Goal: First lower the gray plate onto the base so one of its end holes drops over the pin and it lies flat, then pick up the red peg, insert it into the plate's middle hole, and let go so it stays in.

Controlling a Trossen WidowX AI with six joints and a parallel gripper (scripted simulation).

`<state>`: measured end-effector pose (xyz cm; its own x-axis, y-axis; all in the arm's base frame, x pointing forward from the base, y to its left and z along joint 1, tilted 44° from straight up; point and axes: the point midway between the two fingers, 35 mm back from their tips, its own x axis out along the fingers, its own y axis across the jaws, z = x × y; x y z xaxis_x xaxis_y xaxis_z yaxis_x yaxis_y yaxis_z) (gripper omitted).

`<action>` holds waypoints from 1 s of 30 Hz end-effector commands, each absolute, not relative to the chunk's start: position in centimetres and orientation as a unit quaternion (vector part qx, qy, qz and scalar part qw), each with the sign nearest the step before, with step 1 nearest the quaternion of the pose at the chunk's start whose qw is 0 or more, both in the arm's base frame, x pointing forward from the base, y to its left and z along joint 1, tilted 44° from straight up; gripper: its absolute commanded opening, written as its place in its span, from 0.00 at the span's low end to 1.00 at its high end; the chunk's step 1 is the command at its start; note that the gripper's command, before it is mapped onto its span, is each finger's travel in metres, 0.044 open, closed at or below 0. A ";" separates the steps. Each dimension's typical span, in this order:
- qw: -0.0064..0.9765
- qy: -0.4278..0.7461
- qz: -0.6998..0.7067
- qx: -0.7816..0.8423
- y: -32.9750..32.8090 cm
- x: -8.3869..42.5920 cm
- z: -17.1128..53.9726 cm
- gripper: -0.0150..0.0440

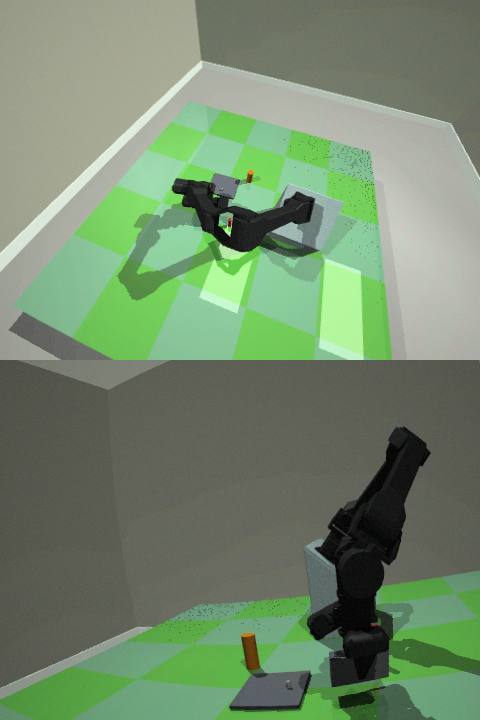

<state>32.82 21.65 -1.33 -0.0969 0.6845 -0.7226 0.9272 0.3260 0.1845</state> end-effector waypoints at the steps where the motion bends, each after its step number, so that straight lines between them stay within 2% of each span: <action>1: 0.378 0.722 -0.160 0.557 20.7 33.3 -0.3 0.25; 30: 0.377 0.722 -0.159 0.558 14.9 34.1 6.6 0.25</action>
<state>34.00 15.58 5.63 -0.0965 0.6807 -0.7262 0.9272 0.3268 0.1831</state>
